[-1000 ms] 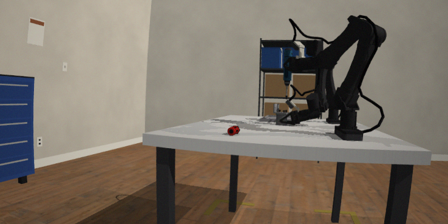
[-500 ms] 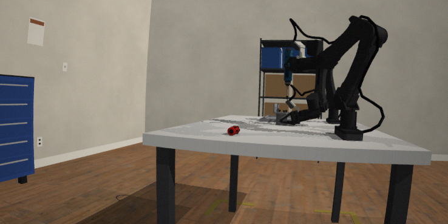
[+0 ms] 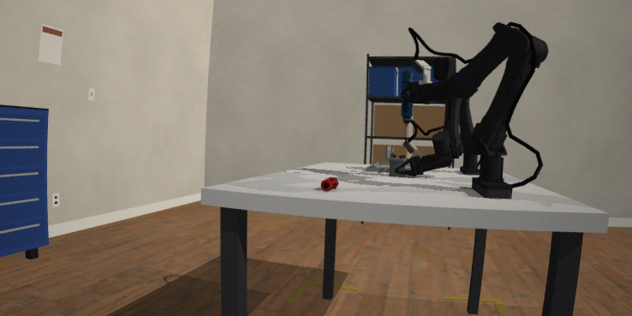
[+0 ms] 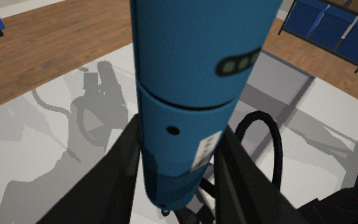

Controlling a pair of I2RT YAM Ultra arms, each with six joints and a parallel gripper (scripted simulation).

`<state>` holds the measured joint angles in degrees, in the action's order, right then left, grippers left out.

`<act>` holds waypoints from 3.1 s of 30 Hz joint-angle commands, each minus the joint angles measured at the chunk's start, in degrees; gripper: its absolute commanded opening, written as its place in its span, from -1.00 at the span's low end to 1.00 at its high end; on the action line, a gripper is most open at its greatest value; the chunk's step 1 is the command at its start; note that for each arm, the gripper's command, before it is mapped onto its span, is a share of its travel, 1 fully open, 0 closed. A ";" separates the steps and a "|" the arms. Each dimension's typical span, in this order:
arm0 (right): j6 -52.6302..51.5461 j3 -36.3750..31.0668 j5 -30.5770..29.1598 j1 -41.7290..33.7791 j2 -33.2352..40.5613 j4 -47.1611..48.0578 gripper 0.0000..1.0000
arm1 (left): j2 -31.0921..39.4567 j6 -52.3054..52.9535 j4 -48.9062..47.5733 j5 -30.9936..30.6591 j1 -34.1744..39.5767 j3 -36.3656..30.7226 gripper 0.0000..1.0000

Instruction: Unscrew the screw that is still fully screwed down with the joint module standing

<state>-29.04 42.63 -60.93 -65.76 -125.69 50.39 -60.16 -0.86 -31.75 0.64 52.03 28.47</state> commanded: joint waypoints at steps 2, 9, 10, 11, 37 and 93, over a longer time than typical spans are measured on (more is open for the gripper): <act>-0.06 0.13 -0.29 0.01 0.45 0.06 0.17 | 2.30 0.58 -4.36 0.65 0.72 0.96 -0.17; -0.06 0.13 -0.29 0.01 0.45 0.06 0.17 | 2.45 0.59 -4.50 0.68 0.75 0.64 -0.17; -0.06 0.13 -0.29 0.01 0.45 0.06 0.17 | 2.49 0.59 -4.52 0.69 0.75 0.59 -0.17; -0.06 0.13 -0.29 0.01 0.45 0.06 0.17 | 2.43 0.59 -4.55 0.69 0.76 0.22 -0.17; -0.06 0.13 -0.29 0.01 0.45 0.06 0.17 | 4.54 0.58 0.38 0.72 0.78 3.98 -0.17; -0.06 0.13 -0.29 0.01 0.45 0.06 0.17 | 1.56 -4.91 11.76 1.00 -4.41 7.22 -0.17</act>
<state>-29.04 42.63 -60.93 -65.76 -125.69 50.39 -58.81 -3.18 -20.36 0.91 49.21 32.69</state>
